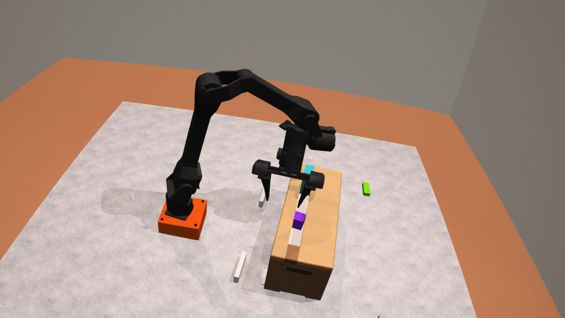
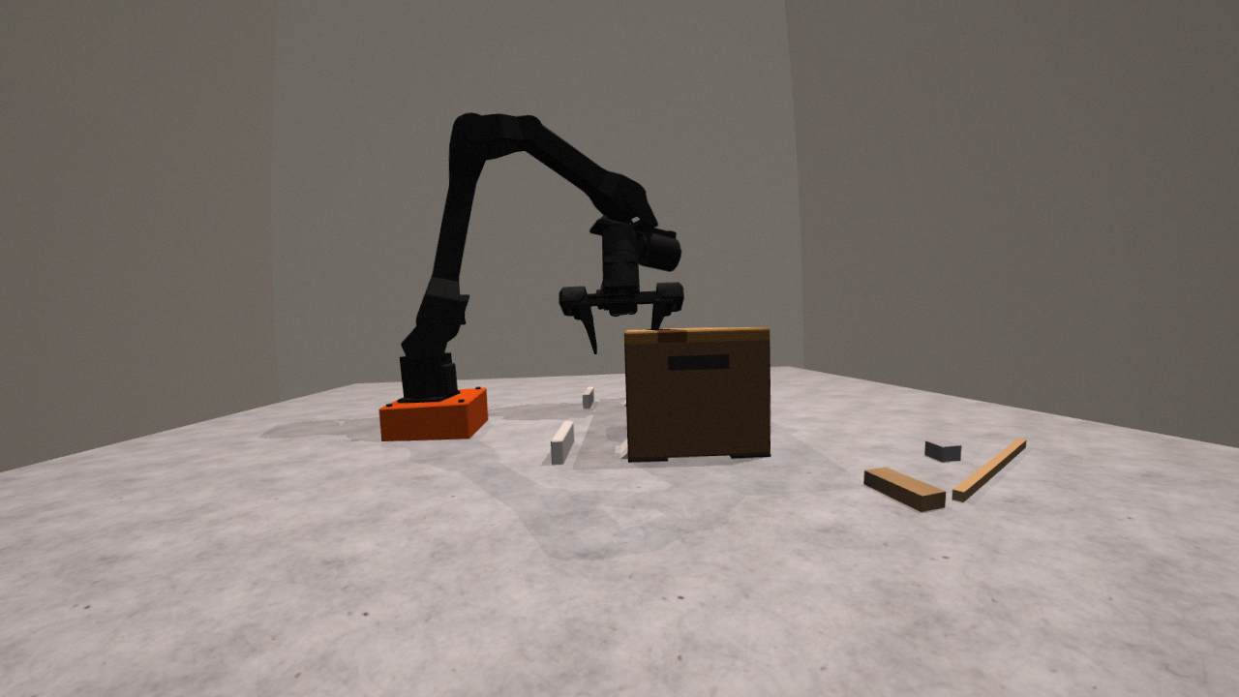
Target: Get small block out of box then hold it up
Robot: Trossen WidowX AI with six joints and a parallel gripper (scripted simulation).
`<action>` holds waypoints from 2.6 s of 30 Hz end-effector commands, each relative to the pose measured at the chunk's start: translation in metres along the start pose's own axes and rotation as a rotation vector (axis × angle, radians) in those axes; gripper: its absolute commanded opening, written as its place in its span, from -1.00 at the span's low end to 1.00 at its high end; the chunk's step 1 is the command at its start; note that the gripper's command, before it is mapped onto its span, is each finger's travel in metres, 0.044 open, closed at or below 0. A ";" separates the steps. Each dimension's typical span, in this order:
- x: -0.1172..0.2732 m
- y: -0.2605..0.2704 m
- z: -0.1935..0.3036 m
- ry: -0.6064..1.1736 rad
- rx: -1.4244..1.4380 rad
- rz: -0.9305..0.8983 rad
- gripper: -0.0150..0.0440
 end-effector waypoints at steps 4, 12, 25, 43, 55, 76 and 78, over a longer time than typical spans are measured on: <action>-0.014 0.001 -0.004 0.007 0.008 -0.007 0.86; -0.010 0.001 0.004 0.001 0.000 -0.001 0.86; -0.021 0.001 0.031 0.005 0.001 -0.002 0.86; -0.032 0.002 0.065 0.008 0.000 -0.002 0.86; -0.028 -0.001 0.053 0.007 0.000 -0.001 0.86; -0.035 -0.001 0.073 0.009 0.000 -0.001 0.86; -0.035 -0.001 0.075 0.010 0.000 -0.001 0.86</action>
Point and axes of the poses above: the point midway between the two fingers, 35 mm back from their tips, its own x axis back along the fingers, its own y axis across the jaws, z = x × y, the point moved 10 cm from there along x, back along the fingers, and after that the axes turned 2 degrees about x, right-handed, at the moved point
